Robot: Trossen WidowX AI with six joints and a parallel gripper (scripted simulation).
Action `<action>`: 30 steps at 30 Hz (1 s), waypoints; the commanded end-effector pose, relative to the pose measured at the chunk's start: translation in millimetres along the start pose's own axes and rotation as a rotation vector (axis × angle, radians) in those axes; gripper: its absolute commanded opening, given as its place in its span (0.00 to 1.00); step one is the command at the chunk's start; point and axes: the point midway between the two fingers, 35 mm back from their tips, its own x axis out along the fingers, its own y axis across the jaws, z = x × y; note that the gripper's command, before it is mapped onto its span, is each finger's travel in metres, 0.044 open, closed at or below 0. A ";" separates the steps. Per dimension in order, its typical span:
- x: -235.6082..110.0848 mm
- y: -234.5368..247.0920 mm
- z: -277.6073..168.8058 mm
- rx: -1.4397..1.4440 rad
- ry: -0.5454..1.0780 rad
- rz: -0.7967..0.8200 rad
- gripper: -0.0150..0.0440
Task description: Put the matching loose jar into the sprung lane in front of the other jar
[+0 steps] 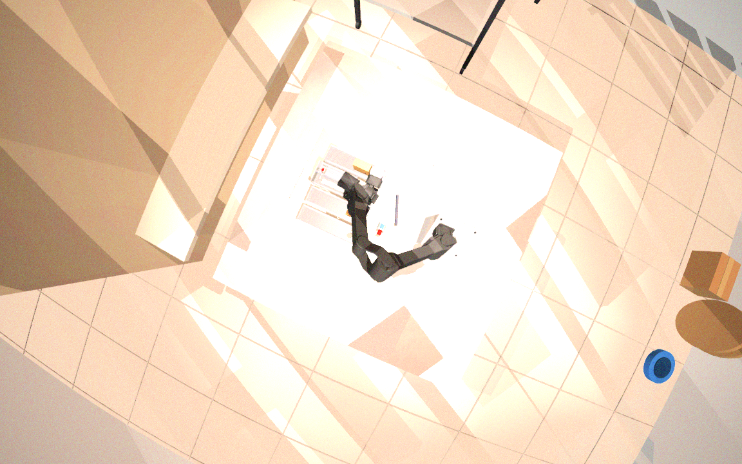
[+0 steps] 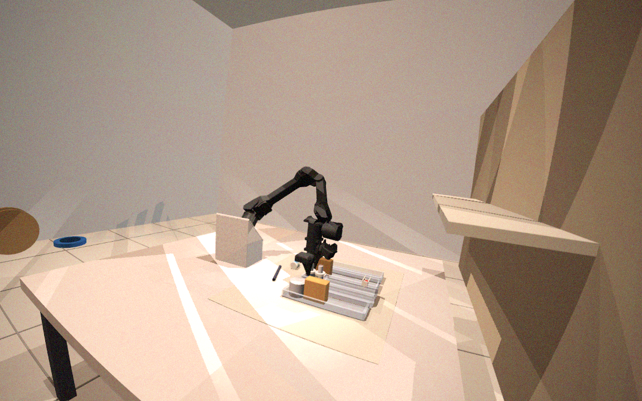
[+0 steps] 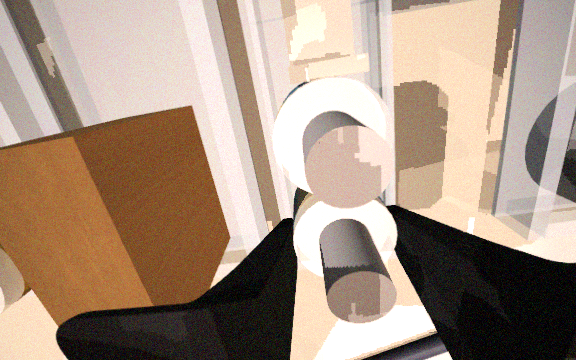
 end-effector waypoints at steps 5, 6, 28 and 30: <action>0.1 1.1 0.6 -0.004 -0.008 0.005 0.25; 0.1 1.1 0.5 -0.004 -0.008 0.005 0.25; 0.2 -0.1 -5.5 -0.004 -0.007 0.005 0.25; 0.2 -0.1 -5.5 -0.004 -0.007 0.005 0.25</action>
